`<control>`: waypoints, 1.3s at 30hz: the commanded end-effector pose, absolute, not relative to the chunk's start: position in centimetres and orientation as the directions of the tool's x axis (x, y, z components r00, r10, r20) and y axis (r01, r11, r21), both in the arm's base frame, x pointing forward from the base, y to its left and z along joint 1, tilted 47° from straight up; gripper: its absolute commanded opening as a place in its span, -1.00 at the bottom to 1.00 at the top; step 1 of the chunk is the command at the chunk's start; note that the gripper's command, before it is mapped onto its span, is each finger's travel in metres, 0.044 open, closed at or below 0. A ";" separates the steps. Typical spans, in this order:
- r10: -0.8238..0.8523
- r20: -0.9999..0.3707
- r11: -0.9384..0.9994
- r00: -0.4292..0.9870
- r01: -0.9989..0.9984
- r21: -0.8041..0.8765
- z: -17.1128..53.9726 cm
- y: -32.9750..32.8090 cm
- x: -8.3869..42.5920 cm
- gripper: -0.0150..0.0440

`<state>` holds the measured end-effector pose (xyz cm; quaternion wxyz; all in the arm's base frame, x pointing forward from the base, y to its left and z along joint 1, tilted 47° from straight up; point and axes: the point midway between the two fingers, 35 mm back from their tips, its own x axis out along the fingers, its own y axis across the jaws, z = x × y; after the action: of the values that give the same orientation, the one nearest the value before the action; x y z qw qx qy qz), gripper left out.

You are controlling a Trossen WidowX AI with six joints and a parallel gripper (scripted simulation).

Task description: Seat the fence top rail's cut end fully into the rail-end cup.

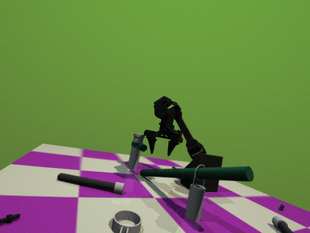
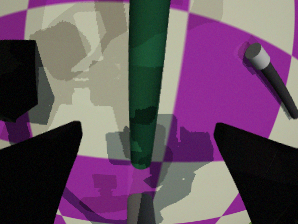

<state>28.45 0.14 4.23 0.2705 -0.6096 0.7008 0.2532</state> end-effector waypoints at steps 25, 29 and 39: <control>-0.714 -0.690 0.125 -0.115 -0.992 0.036 -0.2 -4.3 27.8 1.00; -0.714 -0.690 0.125 -0.115 -0.992 0.036 -0.6 -4.8 27.8 1.00; -0.715 -0.690 0.125 -0.115 -0.992 0.036 -1.8 -6.0 27.6 1.00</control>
<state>27.83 -5.61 -1.42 0.2727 -0.6078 0.7001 0.2571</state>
